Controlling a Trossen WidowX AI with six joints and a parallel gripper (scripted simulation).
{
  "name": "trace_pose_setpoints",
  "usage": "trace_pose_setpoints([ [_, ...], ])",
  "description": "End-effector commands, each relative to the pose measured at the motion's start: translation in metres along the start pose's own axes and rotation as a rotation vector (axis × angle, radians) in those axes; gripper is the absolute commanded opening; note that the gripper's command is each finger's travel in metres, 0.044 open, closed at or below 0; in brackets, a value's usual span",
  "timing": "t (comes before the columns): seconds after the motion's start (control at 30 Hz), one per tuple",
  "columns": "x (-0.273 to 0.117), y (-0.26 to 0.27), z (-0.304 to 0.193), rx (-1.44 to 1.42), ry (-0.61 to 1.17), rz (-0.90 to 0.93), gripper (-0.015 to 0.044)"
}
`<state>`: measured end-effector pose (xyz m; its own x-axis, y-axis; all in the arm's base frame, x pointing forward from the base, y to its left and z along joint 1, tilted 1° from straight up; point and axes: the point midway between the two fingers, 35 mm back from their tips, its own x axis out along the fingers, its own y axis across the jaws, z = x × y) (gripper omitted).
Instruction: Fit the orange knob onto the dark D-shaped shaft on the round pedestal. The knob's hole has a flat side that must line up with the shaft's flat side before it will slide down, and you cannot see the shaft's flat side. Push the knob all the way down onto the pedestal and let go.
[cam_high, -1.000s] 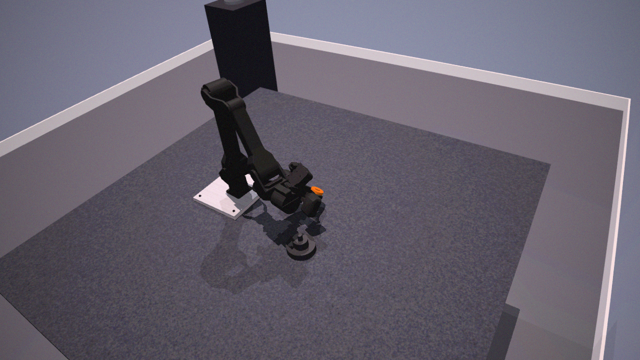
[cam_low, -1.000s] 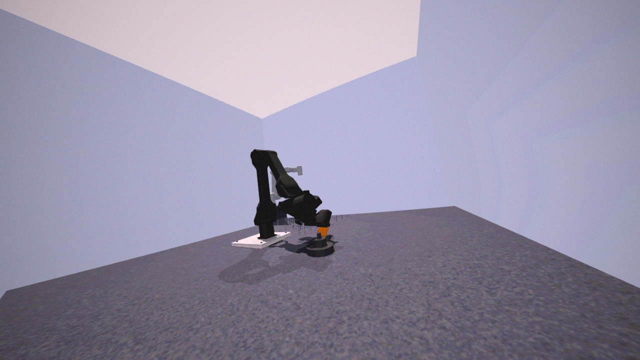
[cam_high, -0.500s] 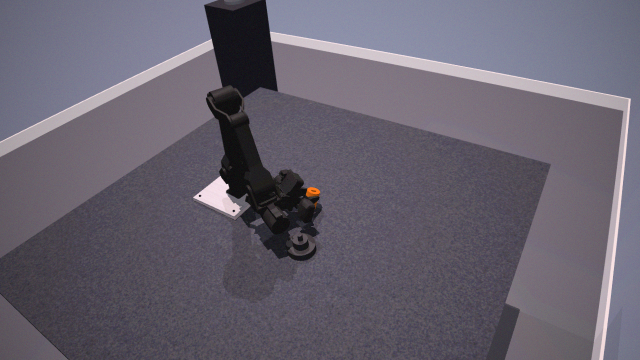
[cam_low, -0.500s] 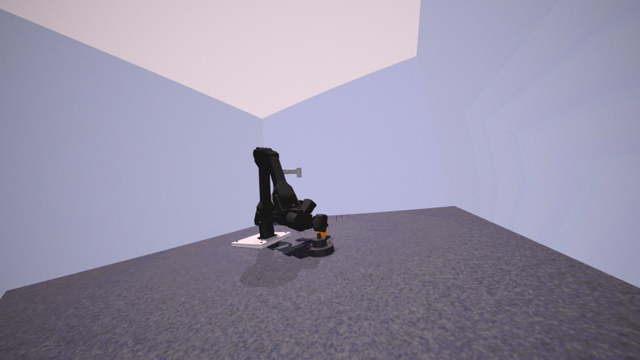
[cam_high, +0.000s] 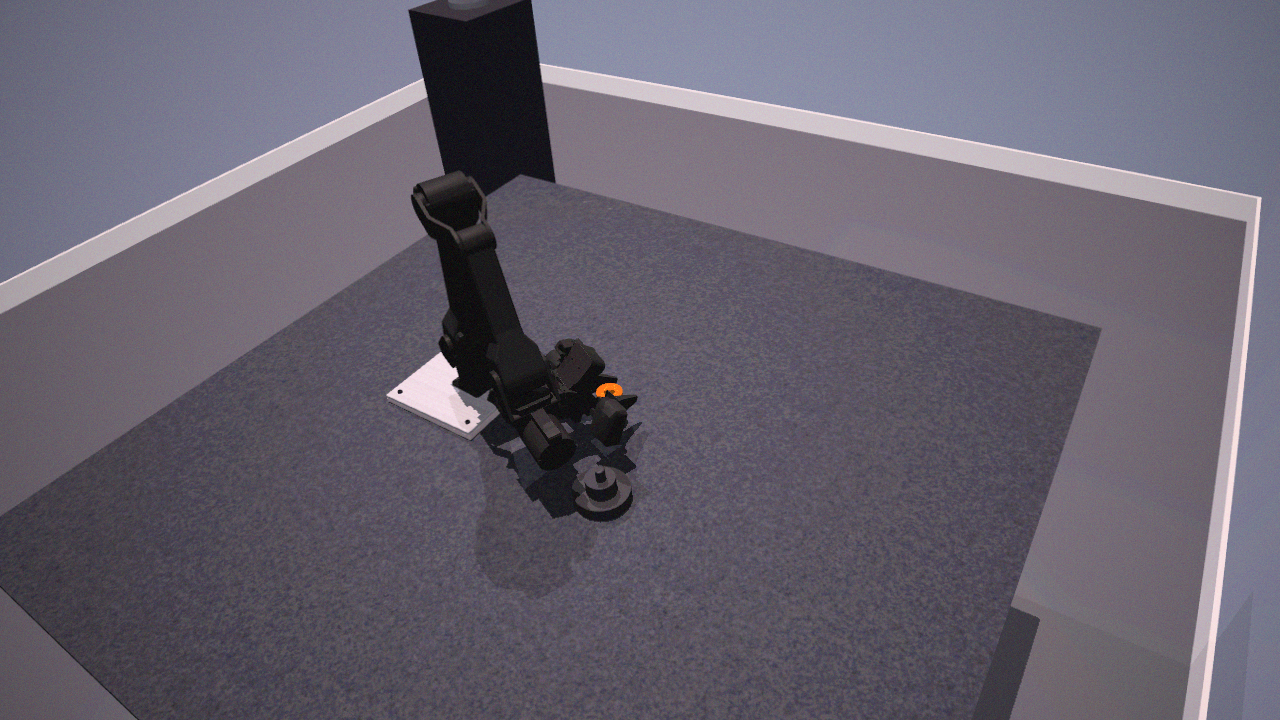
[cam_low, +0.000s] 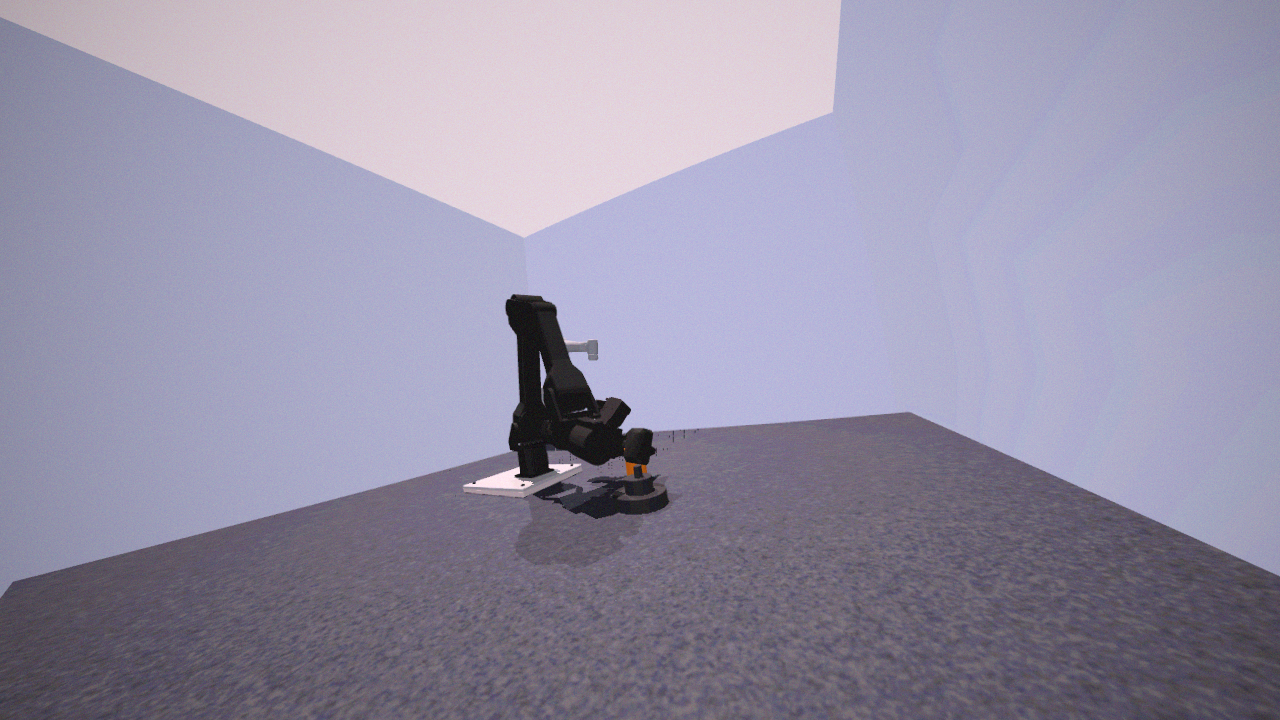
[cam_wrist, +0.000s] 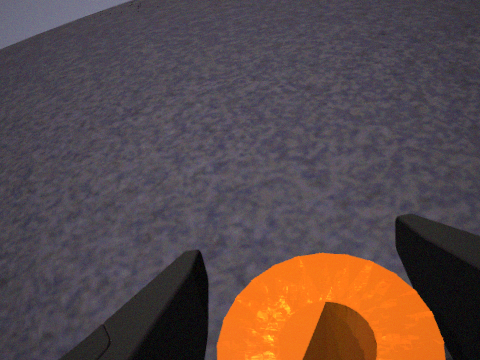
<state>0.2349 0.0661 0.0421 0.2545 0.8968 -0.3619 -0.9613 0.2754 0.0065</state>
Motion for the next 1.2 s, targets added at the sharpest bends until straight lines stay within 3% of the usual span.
trace_pose_setpoints([
  [0.0, 0.0, 0.0, 0.0, 0.002, -0.001, 0.0, 0.026],
  [0.63, 0.0, 0.0, 0.0, 0.002, -0.001, 0.0, 0.026],
  [0.87, 0.0, 0.0, 0.0, 0.002, -0.001, 0.0, 0.044],
  [1.03, -0.001, 0.0, 0.002, 0.002, -0.001, 0.0, 0.044],
  [1.17, -0.017, -0.004, 0.043, 0.0, 0.0, 0.0, 0.044],
])
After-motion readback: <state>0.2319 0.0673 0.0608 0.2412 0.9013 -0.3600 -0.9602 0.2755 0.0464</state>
